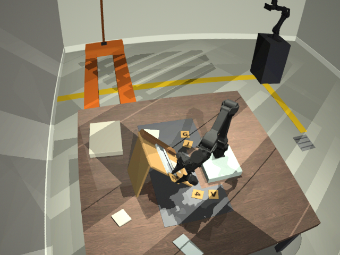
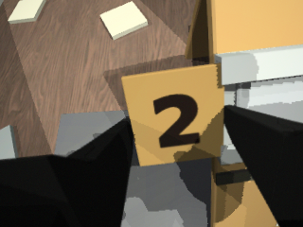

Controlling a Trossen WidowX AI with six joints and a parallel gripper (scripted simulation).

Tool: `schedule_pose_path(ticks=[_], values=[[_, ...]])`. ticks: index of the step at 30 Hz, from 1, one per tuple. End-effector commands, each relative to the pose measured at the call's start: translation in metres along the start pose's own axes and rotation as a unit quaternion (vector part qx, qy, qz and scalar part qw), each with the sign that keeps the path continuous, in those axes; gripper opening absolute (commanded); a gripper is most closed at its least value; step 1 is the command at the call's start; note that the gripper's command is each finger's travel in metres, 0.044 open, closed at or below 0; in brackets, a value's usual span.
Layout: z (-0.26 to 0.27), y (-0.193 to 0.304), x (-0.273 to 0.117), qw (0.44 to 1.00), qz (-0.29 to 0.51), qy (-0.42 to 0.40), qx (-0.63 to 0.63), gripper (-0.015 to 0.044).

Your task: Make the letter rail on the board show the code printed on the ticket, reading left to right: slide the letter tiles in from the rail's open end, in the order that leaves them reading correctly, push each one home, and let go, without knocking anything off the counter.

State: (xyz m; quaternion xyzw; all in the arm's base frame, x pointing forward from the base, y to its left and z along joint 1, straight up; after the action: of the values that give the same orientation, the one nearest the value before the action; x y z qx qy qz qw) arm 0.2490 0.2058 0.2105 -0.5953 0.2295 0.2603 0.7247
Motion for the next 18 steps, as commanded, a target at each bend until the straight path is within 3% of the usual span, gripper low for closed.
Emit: schedule_pose_path(ticks=[1, 18], values=[[-0.0026, -0.0009, -0.0013, 1.000, -0.001, -0.003, -0.001, 0.0000], [-0.0109, -0.0027, -0.0011, 1.000, -0.001, -0.002, -0.001, 0.0000]])
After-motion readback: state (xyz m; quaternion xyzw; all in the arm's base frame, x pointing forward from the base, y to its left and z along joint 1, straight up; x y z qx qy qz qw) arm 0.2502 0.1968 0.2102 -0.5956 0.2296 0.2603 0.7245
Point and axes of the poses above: the point midway between the two fingers, 35 mm back from their tips, its own x axis out along the fingers, its own z axis across the jaws, y = z × x, the point moved 8 cm from there along -x, back along the fingers, and after that the axes turned 13 degrees about x, right-handed, at the moved point
